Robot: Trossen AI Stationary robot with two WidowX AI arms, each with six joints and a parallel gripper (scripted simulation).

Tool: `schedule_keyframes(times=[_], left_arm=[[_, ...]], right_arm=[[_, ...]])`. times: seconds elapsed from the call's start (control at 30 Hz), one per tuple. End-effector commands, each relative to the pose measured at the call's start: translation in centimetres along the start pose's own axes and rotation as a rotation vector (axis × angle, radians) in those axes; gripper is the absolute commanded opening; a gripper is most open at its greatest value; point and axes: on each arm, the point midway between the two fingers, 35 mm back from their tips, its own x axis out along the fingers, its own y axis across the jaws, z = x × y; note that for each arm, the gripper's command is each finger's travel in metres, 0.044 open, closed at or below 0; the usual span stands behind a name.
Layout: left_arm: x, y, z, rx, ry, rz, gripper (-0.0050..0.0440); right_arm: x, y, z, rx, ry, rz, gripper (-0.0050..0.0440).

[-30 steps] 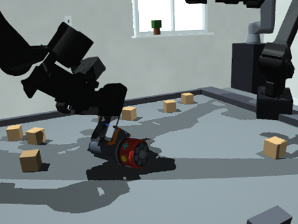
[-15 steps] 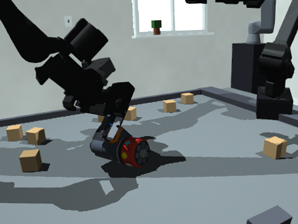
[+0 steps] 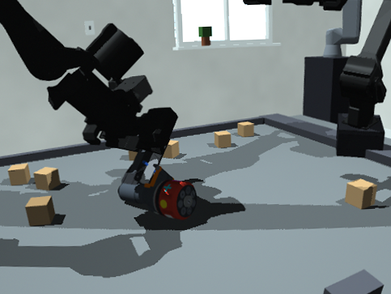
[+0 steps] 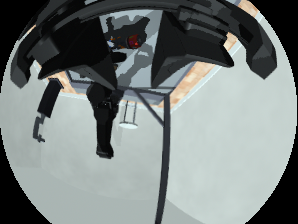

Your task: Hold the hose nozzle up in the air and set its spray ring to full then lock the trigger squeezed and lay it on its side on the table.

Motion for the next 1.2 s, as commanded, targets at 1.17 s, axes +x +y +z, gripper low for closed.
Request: schedule_keyframes(times=[1.17], left_arm=[[2.4, -0.7, 2.9, -0.010, 0.210, -0.028, 0.0173]], right_arm=[[-0.1, 0.0, 0.7, 0.002, -0.018, 0.003, 0.0173]])
